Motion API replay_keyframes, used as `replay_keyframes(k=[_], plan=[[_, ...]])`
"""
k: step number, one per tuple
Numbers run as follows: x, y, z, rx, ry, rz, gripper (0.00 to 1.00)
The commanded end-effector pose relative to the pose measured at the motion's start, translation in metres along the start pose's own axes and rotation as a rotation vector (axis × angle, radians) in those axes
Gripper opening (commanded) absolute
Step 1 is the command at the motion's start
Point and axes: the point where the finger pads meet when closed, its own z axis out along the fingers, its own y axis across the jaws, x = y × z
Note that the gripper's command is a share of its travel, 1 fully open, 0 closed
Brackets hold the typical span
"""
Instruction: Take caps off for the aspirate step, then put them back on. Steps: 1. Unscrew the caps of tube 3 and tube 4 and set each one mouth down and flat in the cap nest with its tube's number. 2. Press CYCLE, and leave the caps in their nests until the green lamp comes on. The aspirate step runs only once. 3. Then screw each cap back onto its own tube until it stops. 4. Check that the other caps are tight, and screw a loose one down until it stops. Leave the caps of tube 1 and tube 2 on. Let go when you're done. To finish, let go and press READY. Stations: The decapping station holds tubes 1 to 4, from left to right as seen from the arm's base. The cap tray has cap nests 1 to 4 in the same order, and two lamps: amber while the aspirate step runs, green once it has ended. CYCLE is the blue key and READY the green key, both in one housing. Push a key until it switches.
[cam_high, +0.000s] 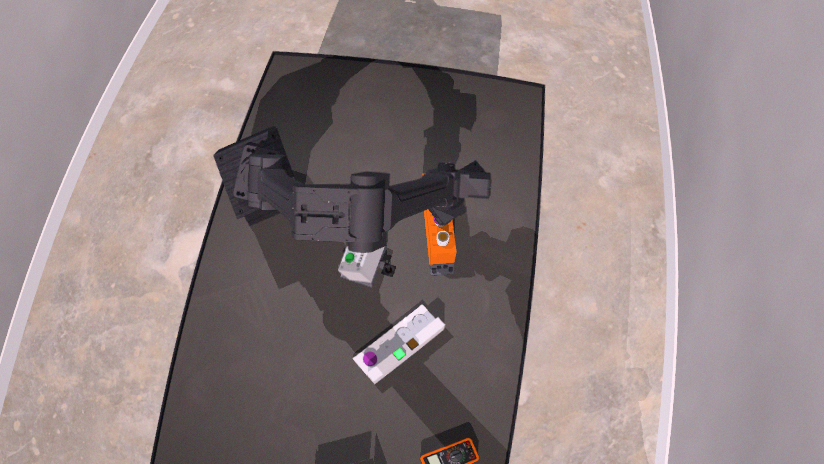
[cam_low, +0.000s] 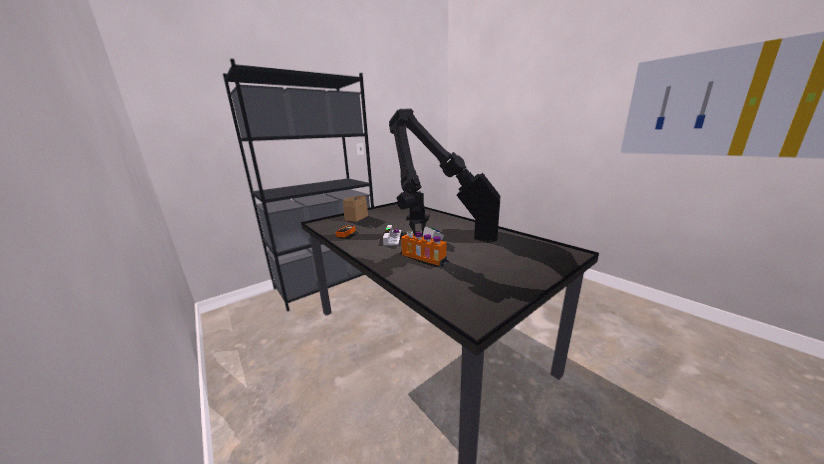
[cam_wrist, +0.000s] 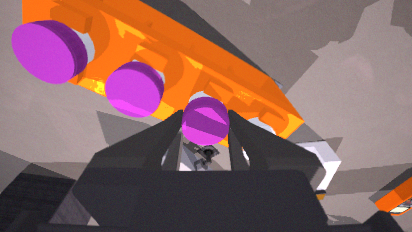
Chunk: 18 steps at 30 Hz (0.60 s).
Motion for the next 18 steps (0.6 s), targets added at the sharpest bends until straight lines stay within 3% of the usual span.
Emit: replay_keyframes(k=[1, 4, 18], plan=[[-0.0028, 0.0042, 0.0035, -0.004, 0.001, 0.269, 0.00], [-0.0027, 0.0042, 0.0036, -0.004, 0.002, 0.319, 0.00], [-0.0032, 0.0036, 0.0037, -0.003, 0.004, 0.994, 0.00]])
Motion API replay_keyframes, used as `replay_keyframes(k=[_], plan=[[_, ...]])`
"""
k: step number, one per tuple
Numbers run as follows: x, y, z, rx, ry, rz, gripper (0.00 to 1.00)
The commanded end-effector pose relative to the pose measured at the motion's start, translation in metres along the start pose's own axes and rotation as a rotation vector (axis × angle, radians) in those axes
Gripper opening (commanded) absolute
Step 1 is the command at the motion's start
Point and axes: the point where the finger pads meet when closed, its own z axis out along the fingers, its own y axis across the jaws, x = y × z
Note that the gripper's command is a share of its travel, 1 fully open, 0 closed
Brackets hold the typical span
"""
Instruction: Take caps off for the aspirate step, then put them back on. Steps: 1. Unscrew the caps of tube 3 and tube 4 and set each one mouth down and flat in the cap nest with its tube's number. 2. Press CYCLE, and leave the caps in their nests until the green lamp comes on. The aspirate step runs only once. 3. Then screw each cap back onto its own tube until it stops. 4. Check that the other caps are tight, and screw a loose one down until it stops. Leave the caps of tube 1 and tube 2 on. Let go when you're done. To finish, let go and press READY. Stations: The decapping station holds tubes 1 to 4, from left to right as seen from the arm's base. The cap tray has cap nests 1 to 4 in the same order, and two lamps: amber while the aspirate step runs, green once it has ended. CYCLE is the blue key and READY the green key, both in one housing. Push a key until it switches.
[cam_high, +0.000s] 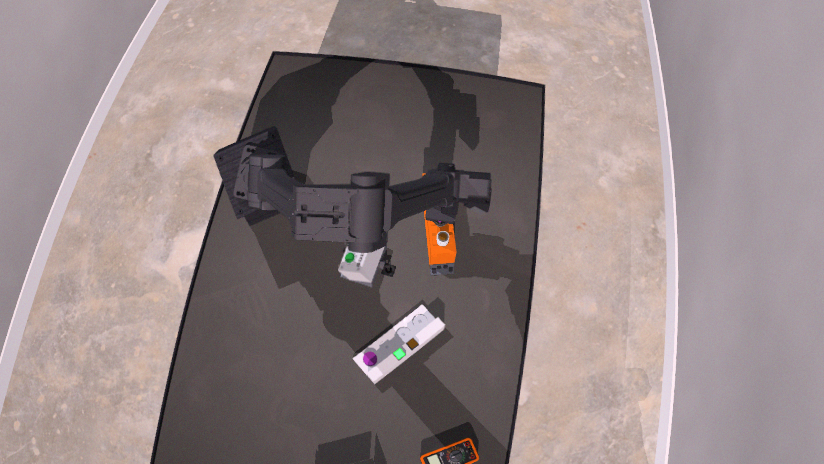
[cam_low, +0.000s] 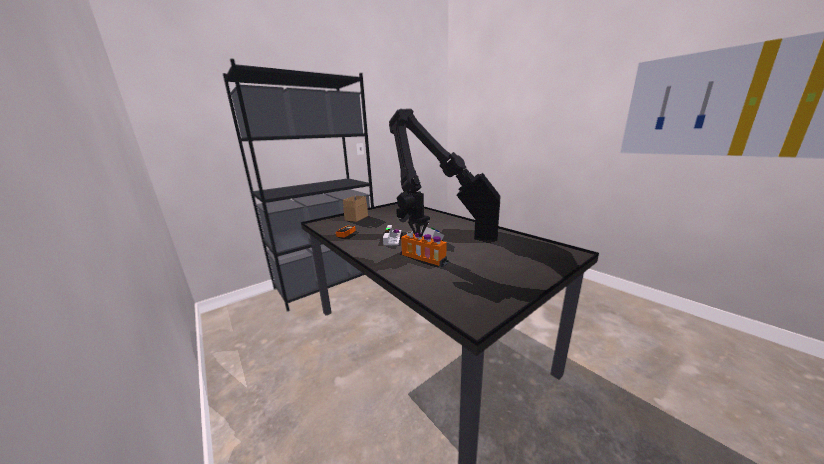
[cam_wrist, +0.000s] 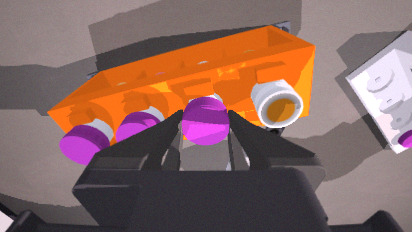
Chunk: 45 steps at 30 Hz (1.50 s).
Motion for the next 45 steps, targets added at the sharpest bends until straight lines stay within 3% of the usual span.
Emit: replay_keyframes(k=[1, 3, 17, 28, 29, 41, 42, 45], plan=[[0.000, 0.005, 0.003, -0.002, 0.007, 0.257, 0.00], [0.000, 0.005, 0.003, -0.002, 0.007, 0.257, 0.00], [0.000, 0.006, 0.003, -0.001, 0.006, 0.918, 0.00], [-0.005, 0.002, -0.001, -0.007, -0.007, 0.919, 0.00], [-0.005, 0.002, -0.001, -0.007, -0.007, 0.919, 0.49], [-0.005, 0.002, -0.002, -0.007, -0.007, 0.919, 0.49], [-0.007, 0.006, -0.013, -0.018, -0.012, 0.917, 0.49], [-0.005, 0.004, -0.022, -0.015, -0.014, 0.917, 0.49]])
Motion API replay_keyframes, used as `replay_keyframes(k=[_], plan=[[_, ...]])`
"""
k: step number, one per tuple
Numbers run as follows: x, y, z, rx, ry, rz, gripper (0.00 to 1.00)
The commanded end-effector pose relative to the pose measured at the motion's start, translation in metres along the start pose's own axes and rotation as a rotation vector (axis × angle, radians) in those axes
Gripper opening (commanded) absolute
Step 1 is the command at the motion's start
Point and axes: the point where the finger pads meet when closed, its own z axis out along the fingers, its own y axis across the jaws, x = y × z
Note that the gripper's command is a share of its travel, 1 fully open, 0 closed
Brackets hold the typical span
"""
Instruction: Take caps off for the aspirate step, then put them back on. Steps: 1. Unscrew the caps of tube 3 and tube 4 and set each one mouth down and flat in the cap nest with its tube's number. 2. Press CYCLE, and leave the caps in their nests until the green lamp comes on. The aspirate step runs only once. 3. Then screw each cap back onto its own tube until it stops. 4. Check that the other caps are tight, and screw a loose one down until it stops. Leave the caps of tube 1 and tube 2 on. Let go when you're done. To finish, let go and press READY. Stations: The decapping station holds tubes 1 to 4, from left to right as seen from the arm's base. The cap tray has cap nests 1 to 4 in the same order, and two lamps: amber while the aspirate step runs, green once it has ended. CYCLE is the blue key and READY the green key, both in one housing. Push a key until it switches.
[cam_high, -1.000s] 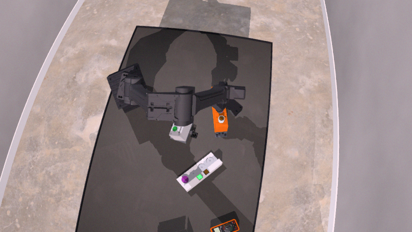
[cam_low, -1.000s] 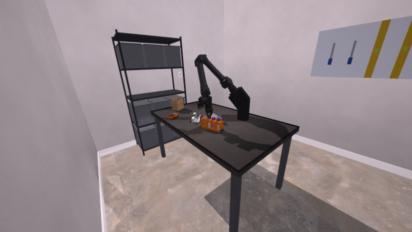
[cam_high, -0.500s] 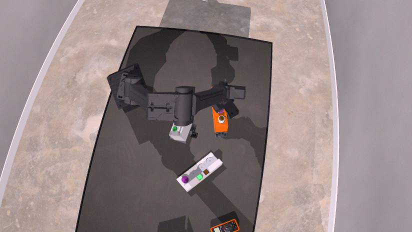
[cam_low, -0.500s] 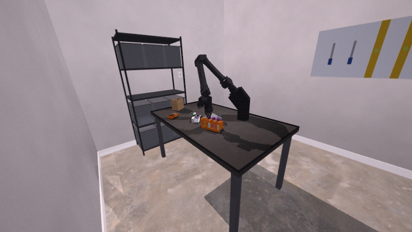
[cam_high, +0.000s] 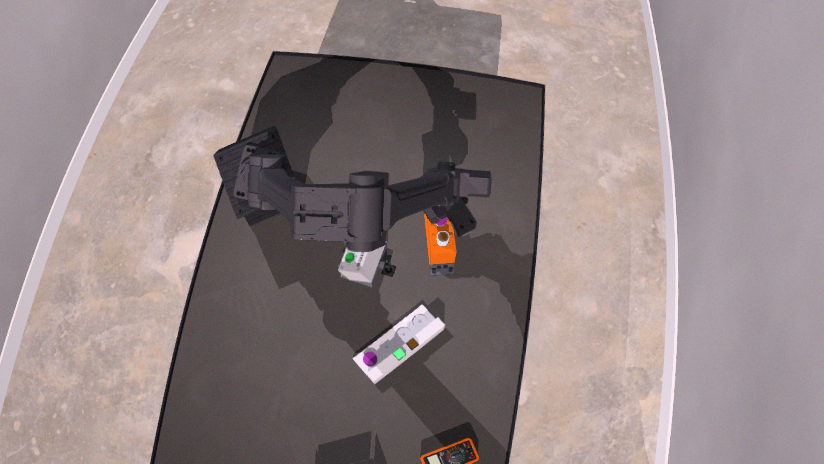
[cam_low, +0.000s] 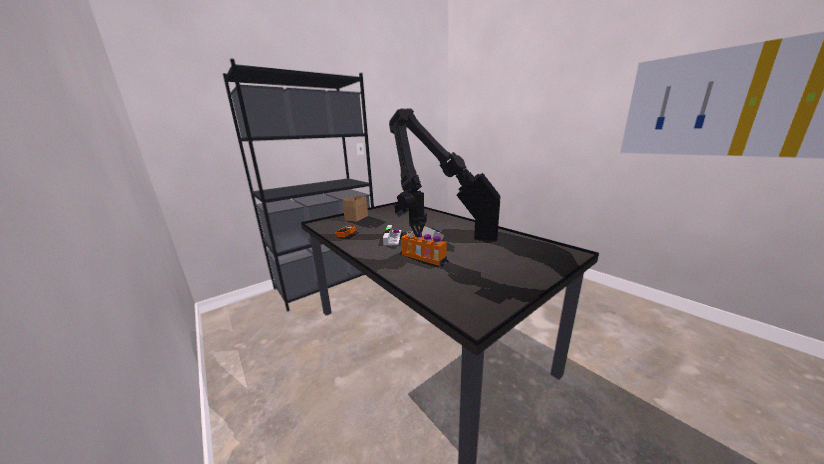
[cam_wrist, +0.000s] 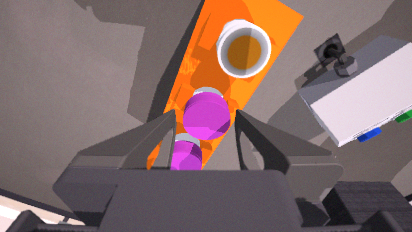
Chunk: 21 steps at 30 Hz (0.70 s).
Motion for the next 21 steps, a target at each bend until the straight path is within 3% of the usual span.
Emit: replay_keyframes(k=[1, 7, 10, 13, 15, 16, 18, 21], plan=[[-0.001, 0.006, -0.022, -0.019, -0.008, 0.010, 0.49], [-0.003, 0.008, -0.040, -0.023, -0.009, 0.013, 0.49], [-0.009, 0.004, -0.039, -0.012, -0.010, 0.030, 0.49], [-0.007, 0.013, -0.054, -0.031, -0.013, 0.020, 0.49], [-0.006, 0.013, -0.054, -0.029, -0.011, 0.018, 0.49], [-0.012, -0.013, -0.044, 0.005, 0.001, -0.074, 0.47], [-0.023, -0.022, -0.044, -0.012, -0.010, -0.183, 0.47], [-0.037, -0.043, -0.044, -0.011, -0.011, -0.183, 0.47]])
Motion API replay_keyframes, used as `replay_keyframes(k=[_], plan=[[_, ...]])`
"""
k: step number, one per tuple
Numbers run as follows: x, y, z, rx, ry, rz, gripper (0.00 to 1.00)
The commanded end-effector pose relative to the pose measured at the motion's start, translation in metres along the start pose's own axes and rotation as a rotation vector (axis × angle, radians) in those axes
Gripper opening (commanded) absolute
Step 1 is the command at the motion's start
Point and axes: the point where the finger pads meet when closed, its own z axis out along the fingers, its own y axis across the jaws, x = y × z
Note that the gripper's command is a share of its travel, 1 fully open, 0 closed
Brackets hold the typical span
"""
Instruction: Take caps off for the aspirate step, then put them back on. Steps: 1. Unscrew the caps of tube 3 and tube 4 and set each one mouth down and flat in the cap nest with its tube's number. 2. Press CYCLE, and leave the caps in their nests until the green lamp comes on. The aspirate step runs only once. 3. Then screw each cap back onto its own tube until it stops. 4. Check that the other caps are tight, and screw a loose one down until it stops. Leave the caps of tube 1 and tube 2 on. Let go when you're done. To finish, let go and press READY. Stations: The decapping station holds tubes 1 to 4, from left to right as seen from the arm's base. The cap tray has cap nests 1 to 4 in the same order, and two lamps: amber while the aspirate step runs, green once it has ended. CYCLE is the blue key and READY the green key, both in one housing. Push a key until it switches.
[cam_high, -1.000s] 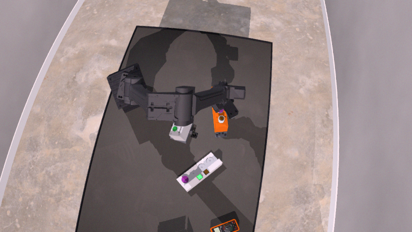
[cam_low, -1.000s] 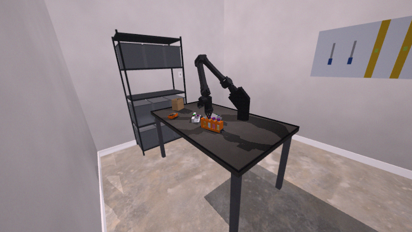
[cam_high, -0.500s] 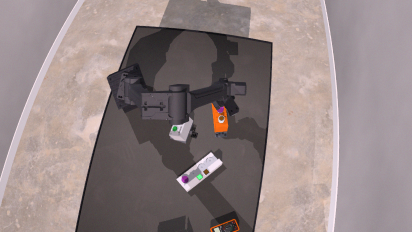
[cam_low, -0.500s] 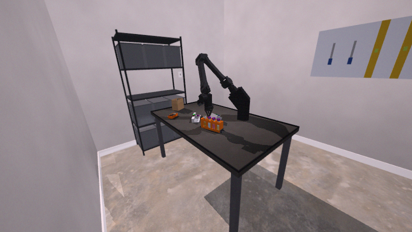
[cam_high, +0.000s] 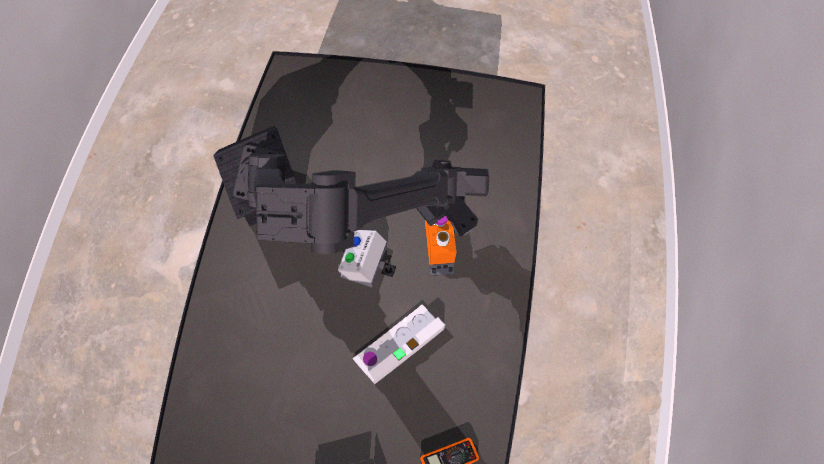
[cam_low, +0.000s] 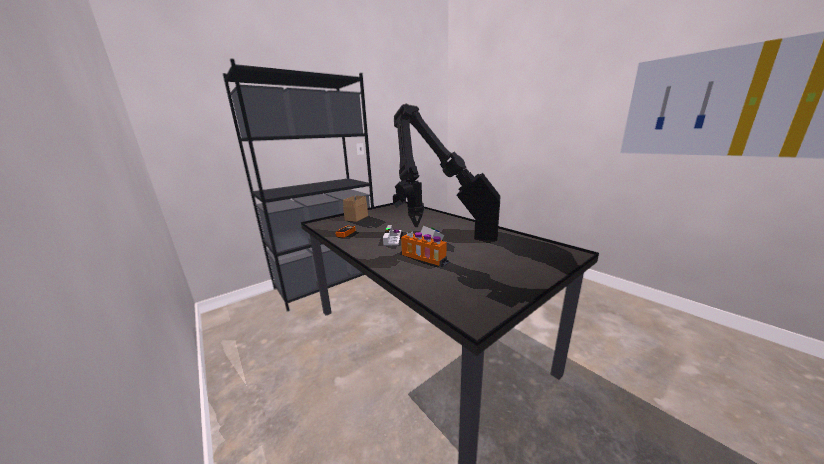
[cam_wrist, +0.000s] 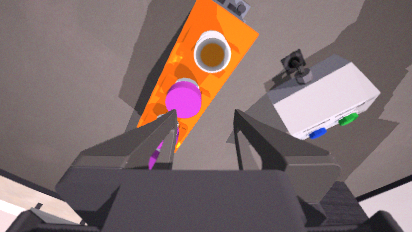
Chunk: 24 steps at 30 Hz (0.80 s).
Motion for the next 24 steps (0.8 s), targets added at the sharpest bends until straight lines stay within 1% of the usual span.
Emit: replay_keyframes(k=[1, 3, 5, 20, 22, 24], plan=[[-0.024, -0.033, -0.001, -0.012, -0.013, -0.063, 0.47], [-0.032, -0.048, -0.002, -0.011, -0.014, -0.063, 0.47], [-0.032, -0.048, -0.002, -0.011, -0.014, -0.063, 0.47], [-0.088, -0.160, -0.002, -0.006, -0.021, -0.067, 0.47], [-0.088, -0.160, -0.002, -0.006, -0.021, -0.067, 0.47], [-0.095, -0.175, -0.002, -0.005, -0.022, -0.068, 0.47]])
